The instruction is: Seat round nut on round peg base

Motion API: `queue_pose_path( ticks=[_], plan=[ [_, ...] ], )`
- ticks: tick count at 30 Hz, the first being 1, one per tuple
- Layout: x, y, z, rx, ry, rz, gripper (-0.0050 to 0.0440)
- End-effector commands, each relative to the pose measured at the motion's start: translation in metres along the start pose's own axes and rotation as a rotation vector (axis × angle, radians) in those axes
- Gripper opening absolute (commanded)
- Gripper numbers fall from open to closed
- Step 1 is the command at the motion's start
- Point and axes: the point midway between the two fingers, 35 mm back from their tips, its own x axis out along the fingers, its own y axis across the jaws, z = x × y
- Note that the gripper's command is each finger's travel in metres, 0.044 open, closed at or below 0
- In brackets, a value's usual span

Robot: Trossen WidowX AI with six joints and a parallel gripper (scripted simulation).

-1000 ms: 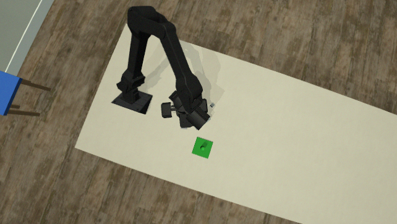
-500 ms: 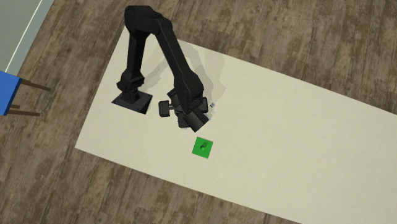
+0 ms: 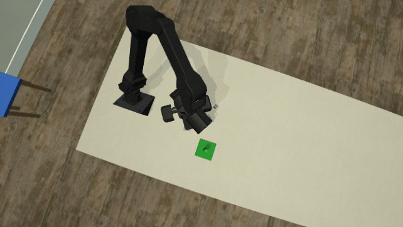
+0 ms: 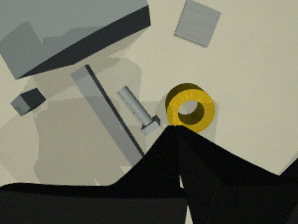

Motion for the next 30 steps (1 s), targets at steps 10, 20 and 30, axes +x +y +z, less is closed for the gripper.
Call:
queue_pose_path(
  ticks=[10, 20, 30],
  plan=[
    [0.003, -0.005, -0.002, -0.580, -0.007, 0.000, -0.0050],
    [0.006, -0.009, -0.003, -0.974, -0.007, -0.002, -0.0050],
    [0.010, -0.013, -0.005, -1.396, -0.007, -0.003, -0.0050]
  ],
)
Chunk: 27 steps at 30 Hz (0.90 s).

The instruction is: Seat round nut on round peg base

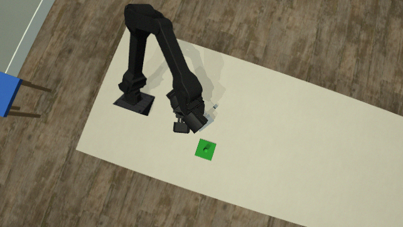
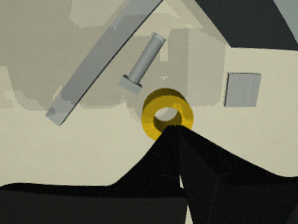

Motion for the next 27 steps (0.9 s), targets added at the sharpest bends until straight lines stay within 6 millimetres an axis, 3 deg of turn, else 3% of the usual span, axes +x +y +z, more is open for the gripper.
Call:
queue_pose_path(
  ticks=[1, 5, 10, 27],
  plan=[
    [0.000, 0.000, -0.002, -0.214, -0.001, 0.001, -0.0050],
    [0.001, 0.000, -0.003, -0.299, -0.001, 0.001, -0.0050],
    [0.003, 0.000, -0.005, -0.548, -0.001, 0.001, -0.0050],
    [0.011, 0.000, -0.005, -0.556, -0.001, 0.000, -0.0050]
  ],
)
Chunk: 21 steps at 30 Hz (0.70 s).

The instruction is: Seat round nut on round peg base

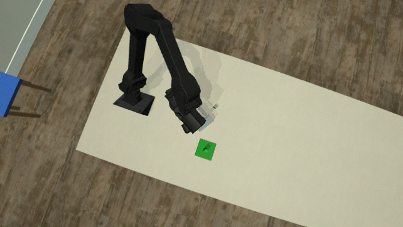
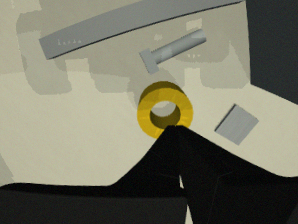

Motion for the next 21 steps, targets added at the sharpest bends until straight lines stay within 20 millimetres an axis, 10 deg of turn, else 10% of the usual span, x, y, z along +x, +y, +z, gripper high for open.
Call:
queue_pose_path(
  ticks=[1, 21],
  plan=[
    [0.006, 0.000, 0.001, -0.005, -0.002, 0.000, -0.0050],
    [0.029, 0.001, 0.001, -0.005, -0.003, 0.001, -0.0050]
  ],
)
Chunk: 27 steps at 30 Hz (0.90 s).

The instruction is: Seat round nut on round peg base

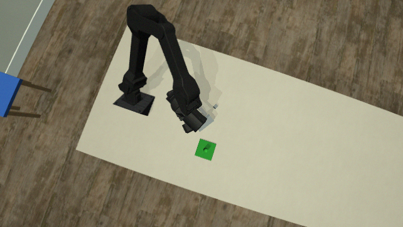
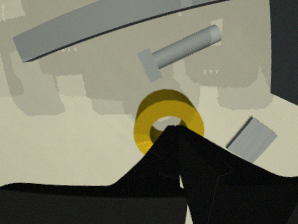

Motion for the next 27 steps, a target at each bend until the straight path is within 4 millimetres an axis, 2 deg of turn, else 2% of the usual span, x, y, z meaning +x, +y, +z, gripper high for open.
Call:
queue_pose_path(
  ticks=[1, 16, 27],
  plan=[
    [0.0024, 0.0007, 0.0012, 0.001, -0.006, 0.000, -0.0050],
    [0.0027, 0.0007, 0.0012, 0.001, -0.006, 0.000, -0.0050],
    [0.0105, 0.0008, 0.0013, 0.001, -0.006, 0.000, -0.0050]
  ],
)
